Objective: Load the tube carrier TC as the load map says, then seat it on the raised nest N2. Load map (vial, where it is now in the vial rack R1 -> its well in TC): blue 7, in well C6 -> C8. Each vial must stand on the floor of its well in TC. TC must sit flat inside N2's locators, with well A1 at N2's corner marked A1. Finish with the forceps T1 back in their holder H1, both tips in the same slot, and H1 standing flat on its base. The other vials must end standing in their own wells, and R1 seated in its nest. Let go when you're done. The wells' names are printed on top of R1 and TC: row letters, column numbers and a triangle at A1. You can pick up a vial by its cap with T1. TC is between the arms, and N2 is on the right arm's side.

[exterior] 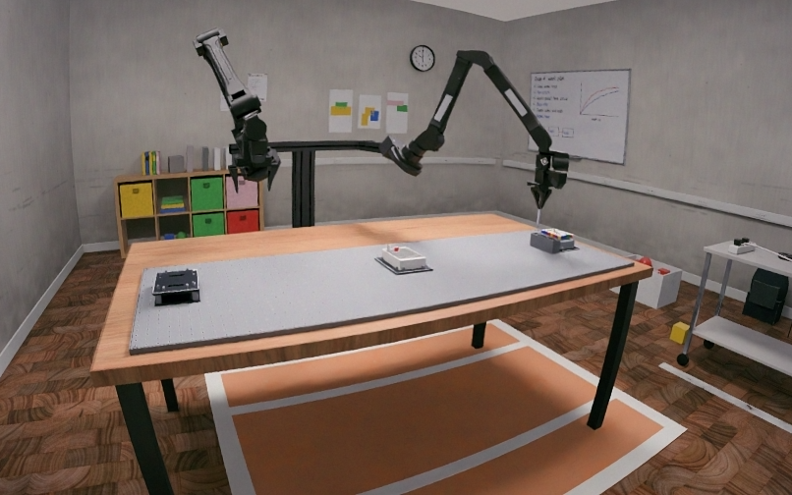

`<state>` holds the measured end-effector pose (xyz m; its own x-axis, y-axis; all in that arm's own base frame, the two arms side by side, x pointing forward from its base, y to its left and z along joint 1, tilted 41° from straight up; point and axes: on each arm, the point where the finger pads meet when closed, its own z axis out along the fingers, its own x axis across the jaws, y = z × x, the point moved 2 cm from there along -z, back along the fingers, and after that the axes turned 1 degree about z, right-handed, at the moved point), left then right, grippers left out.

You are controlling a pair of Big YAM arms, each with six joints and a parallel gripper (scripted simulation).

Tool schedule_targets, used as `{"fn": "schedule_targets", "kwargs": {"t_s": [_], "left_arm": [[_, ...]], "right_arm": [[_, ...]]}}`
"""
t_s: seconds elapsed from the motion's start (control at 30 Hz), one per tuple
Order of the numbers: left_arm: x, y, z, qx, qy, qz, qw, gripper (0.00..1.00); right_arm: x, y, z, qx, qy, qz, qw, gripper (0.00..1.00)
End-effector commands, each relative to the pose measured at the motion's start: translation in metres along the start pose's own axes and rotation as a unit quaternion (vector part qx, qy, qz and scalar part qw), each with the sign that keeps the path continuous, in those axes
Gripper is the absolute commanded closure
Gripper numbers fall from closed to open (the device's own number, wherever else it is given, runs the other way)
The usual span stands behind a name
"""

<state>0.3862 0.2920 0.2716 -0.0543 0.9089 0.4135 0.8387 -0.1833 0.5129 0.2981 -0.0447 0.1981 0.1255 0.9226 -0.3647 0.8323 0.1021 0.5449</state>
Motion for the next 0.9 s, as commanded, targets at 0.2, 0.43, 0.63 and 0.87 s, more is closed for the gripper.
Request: {"fn": "schedule_targets", "kwargs": {"t_s": [0.2, 0.43, 0.63, 0.87], "left_arm": [[0.013, 0.016, -0.027, -0.019, 0.014, 0.006, 1.000, 0.93], [0.010, 0.012, -0.025, -0.013, 0.010, 0.005, 1.000, 0.93], [0.007, 0.009, -0.020, -0.009, 0.007, 0.001, 1.000, 0.93], [0.007, 0.009, -0.020, -0.009, 0.007, 0.001, 1.000, 0.93]], "right_arm": [[-0.002, 0.010, -0.005, -0.011, 0.000, 0.007, 1.000, 0.00], [-0.002, 0.010, -0.005, -0.011, 0.000, 0.007, 1.000, 0.00], [-0.002, 0.010, -0.005, -0.011, 0.000, 0.007, 1.000, 0.00], [-0.002, 0.010, -0.005, -0.011, 0.000, 0.007, 1.000, 0.00]]}}
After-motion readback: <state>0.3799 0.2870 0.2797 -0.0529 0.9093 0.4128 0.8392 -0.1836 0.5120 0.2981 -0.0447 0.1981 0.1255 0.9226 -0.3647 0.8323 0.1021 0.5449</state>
